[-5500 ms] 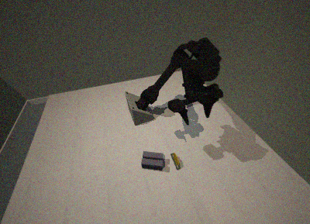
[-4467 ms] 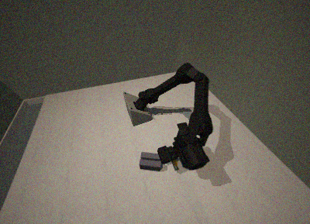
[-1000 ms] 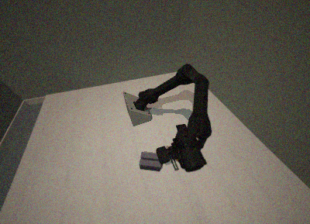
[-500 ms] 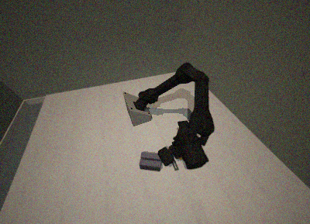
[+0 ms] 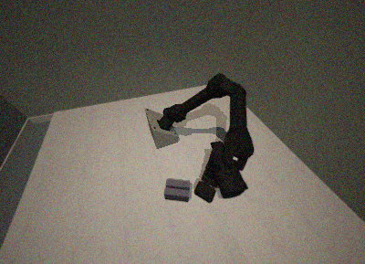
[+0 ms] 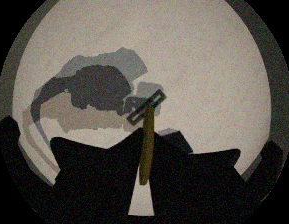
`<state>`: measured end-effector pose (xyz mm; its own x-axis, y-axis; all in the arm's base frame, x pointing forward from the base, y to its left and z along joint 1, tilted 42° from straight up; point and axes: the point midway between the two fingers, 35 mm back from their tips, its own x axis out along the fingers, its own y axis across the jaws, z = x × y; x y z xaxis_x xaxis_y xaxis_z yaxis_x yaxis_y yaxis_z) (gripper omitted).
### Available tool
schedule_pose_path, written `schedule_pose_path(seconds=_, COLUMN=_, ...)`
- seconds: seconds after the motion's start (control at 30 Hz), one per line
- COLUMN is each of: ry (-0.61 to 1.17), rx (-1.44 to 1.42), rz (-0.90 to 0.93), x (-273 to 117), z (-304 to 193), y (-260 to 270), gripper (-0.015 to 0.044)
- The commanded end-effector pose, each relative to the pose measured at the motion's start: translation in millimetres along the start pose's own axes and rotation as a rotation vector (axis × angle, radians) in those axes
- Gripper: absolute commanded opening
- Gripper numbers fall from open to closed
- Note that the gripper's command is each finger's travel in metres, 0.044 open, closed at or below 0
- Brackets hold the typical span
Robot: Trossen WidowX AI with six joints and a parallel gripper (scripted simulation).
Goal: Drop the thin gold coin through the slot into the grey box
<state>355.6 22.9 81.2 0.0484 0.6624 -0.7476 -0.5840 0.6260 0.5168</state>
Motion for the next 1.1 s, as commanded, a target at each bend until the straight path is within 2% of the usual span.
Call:
schedule_pose_path(seconds=0.0, ry=0.003, rx=-0.130, rz=-0.003, x=-1, z=1, y=2, gripper=0.0000)
schedule_pose_path(seconds=0.3, ry=0.003, rx=-0.416, rz=-0.002, x=-1, z=3, y=4, gripper=0.0000)
schedule_pose_path(seconds=1.07, ry=0.014, rx=-0.407, rz=-0.008, x=-2, z=-25, y=-23, gripper=0.0000)
